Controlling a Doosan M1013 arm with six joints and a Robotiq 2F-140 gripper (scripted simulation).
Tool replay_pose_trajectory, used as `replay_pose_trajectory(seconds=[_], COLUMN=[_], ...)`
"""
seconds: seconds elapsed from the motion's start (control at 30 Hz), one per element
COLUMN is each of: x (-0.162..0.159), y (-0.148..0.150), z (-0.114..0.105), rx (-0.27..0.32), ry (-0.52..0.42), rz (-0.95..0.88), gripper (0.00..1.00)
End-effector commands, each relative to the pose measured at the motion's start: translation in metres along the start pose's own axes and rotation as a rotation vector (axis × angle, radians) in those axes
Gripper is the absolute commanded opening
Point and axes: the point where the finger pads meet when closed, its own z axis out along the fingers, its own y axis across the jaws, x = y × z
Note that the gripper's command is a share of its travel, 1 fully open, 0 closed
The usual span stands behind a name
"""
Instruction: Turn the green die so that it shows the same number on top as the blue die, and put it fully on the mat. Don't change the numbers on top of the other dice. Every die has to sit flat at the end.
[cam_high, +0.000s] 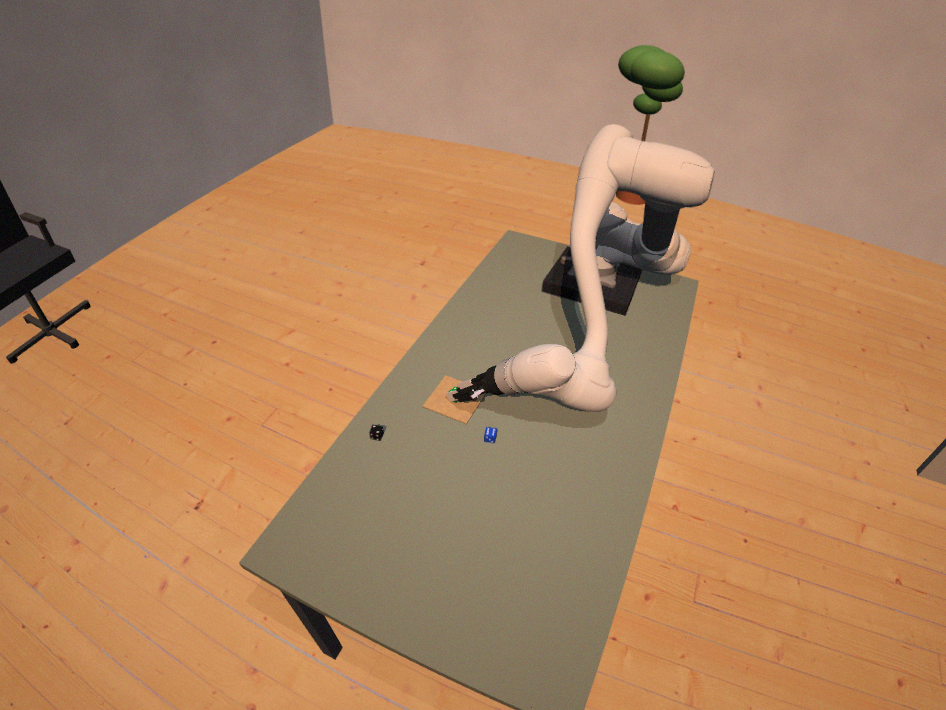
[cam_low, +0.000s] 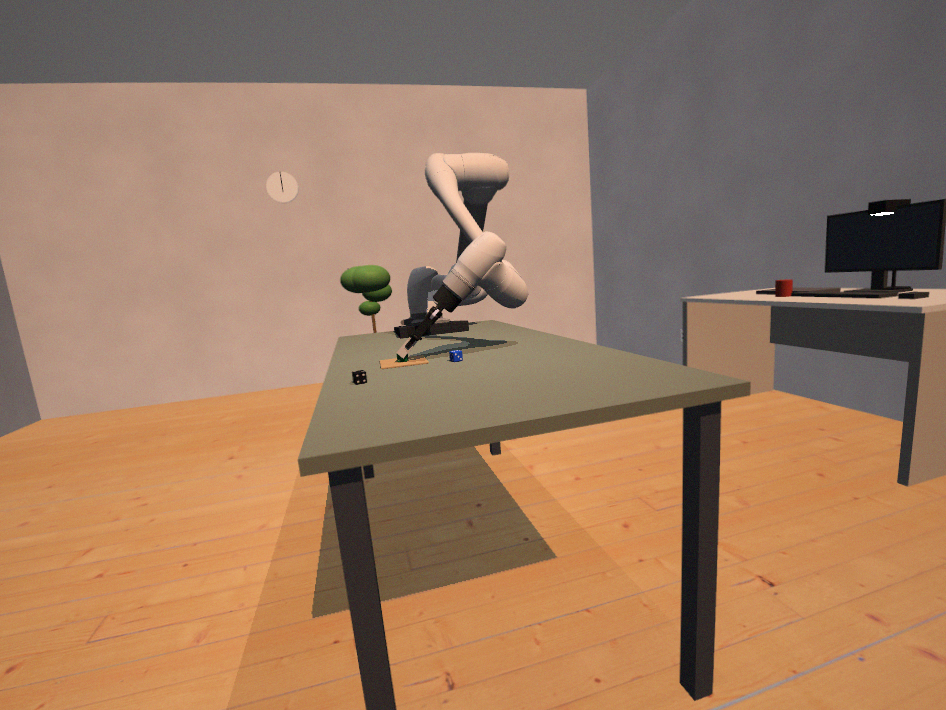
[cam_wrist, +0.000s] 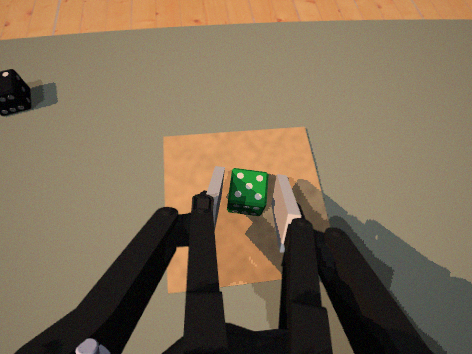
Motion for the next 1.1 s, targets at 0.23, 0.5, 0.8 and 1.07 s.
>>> replay_pose_trajectory(seconds=[0.23,0.5,0.8,1.07], x=[-0.0054,-0.0074,-0.0075,-0.0075], y=[0.0,0.0,0.0,0.0], z=[0.0053,0.0073,0.0074,0.0074], rx=[0.0,0.0,0.0,0.0], ry=[0.0,0.0,0.0,0.0], rz=[0.0,0.0,0.0,0.0], gripper=[0.35,0.35,0.35,0.35])
